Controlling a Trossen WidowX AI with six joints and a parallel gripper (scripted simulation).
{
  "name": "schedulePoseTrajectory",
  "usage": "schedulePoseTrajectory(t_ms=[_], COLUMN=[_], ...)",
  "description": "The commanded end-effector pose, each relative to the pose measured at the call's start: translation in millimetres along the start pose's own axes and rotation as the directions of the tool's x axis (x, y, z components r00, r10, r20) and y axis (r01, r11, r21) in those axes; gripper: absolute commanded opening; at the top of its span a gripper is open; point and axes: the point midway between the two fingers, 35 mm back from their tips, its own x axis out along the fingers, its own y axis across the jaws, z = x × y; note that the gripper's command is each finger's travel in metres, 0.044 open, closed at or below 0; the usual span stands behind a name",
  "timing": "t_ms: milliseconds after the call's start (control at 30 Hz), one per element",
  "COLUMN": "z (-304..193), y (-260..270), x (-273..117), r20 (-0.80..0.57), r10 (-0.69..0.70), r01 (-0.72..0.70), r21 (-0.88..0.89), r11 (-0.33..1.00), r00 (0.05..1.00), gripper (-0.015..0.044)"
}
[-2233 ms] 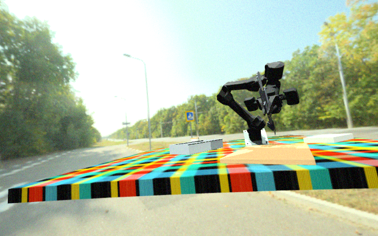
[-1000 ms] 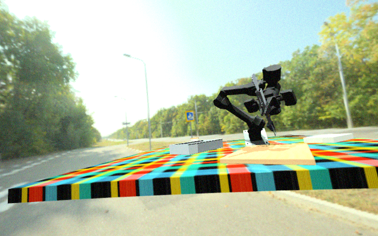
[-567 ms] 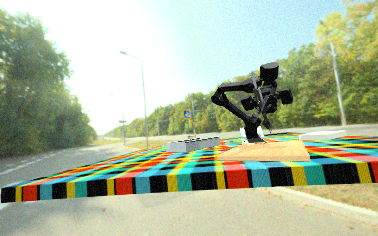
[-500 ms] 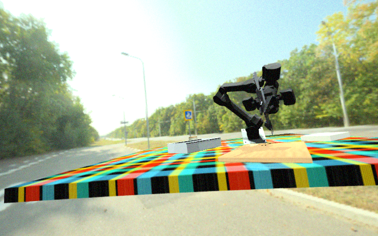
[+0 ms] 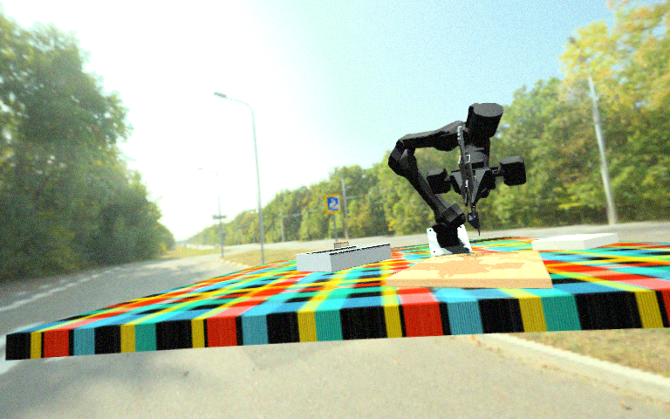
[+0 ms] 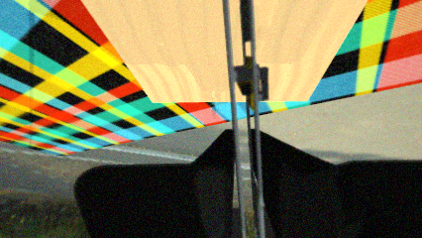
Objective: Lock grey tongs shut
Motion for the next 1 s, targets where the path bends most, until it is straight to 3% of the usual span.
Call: schedulePoseTrajectory(t_ms=[0, 500, 967], z=[-6.2, -4.9, 1.2], y=[-0.2, 6.2, 16.5], x=[2.7, 10.1, 1.7], r20=[0.044, 0.284, 0.522], r10=[-0.013, -0.024, -0.039], r01=[0.013, 0.028, -0.007], r21=[-0.004, -0.01, 0.087], r11=[1.0, 1.0, 0.996], r00=[0.999, 0.959, 0.852], gripper=[-0.015, -0.015, -0.015])
